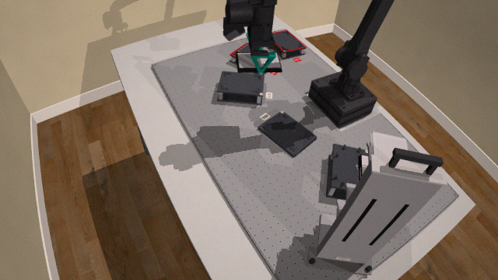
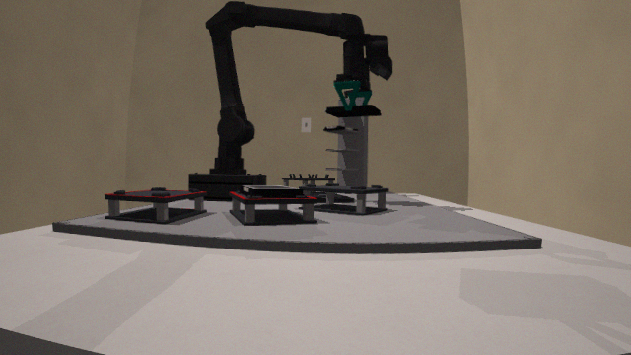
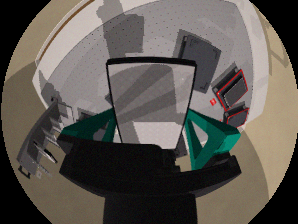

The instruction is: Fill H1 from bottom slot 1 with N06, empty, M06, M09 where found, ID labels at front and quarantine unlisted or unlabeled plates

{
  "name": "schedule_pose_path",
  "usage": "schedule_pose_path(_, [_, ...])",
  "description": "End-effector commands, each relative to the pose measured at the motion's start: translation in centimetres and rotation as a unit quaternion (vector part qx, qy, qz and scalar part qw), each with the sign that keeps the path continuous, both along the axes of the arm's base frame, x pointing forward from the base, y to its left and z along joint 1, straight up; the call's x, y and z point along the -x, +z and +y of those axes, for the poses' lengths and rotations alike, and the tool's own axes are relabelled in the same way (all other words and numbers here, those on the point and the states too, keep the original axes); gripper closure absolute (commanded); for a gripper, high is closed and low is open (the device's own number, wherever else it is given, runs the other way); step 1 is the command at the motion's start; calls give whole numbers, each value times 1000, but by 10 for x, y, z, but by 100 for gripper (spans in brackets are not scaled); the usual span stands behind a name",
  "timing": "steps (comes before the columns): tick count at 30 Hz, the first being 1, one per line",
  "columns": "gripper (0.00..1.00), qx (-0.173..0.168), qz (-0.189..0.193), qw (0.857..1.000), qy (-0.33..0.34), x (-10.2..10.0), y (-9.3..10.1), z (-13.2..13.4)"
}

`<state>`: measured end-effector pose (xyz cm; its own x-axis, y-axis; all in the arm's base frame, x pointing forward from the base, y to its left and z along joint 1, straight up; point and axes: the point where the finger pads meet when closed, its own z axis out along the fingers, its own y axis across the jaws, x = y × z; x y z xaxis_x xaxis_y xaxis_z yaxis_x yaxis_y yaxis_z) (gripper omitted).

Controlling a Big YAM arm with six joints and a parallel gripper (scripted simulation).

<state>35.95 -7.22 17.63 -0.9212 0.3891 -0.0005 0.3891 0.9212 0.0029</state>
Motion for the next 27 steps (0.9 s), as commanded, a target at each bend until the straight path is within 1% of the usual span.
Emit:
schedule_pose_path(1, [14, 8, -32, 999, 9, -22, 21, -19])
schedule_pose_path(2, [14, 7, -26, 1000, 9, -19, 16, -22])
schedule_pose_path(3, [14, 7, -26, 1000, 9, -19, 17, -25])
schedule_pose_path(4, [14, 9, -32, 999, 9, -23, 22, -30])
schedule_pose_path(9, [14, 11, -33, 999, 9, -24, 21, -48])
schedule_pose_path(11, [14, 11, -33, 999, 9, -24, 21, -48])
schedule_pose_path(12, [14, 3, -8, 1000, 9, -6, 2, -45])
schedule_pose_path(14, [14, 6, -17, 1000, -8, 2, 10, -50])
schedule_pose_path(15, [14, 5, -16, 999, -27, 4, 10, -53])
schedule_pose_path(17, [14, 9, -29, 999, -44, -1, 21, -61])
schedule_pose_path(19, [14, 4, -13, 998, -61, 10, 9, -64])
schedule_pose_path(21, [14, 2, -6, 997, -77, 14, 4, -70])
schedule_pose_path(23, [14, 5, -14, 995, -94, 14, 10, -77])
schedule_pose_path(25, [14, 6, -16, 994, -110, 21, 12, -81])
schedule_pose_path(27, [14, 5, -15, 993, -119, 22, 11, -85])
